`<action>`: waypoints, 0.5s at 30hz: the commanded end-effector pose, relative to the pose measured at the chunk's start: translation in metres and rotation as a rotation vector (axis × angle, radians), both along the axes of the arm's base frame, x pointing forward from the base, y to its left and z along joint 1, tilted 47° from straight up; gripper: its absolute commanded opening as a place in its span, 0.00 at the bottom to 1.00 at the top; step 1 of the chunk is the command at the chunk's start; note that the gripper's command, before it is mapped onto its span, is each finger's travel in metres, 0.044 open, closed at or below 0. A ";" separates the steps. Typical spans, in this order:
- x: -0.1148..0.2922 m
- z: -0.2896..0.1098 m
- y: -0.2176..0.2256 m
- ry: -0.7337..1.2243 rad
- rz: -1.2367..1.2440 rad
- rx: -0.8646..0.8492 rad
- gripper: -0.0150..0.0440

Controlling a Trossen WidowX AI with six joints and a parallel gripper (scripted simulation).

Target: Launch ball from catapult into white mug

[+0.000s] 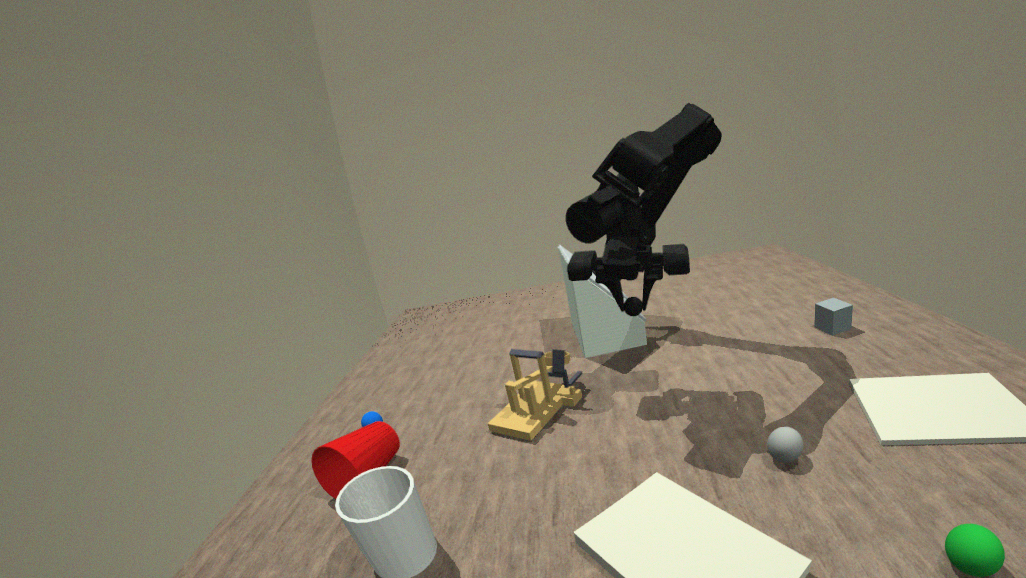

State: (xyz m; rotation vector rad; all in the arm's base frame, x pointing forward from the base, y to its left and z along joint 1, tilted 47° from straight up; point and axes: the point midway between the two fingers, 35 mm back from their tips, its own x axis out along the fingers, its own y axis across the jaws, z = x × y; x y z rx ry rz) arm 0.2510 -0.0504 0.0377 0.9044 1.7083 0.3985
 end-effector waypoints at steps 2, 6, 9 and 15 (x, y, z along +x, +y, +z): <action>-0.002 -0.017 -0.015 0.043 -0.010 0.008 0.25; -0.006 -0.032 -0.025 0.080 -0.017 0.020 0.25; -0.009 -0.043 -0.032 0.107 -0.021 0.030 0.25; -0.018 -0.066 -0.044 0.160 -0.030 0.054 0.25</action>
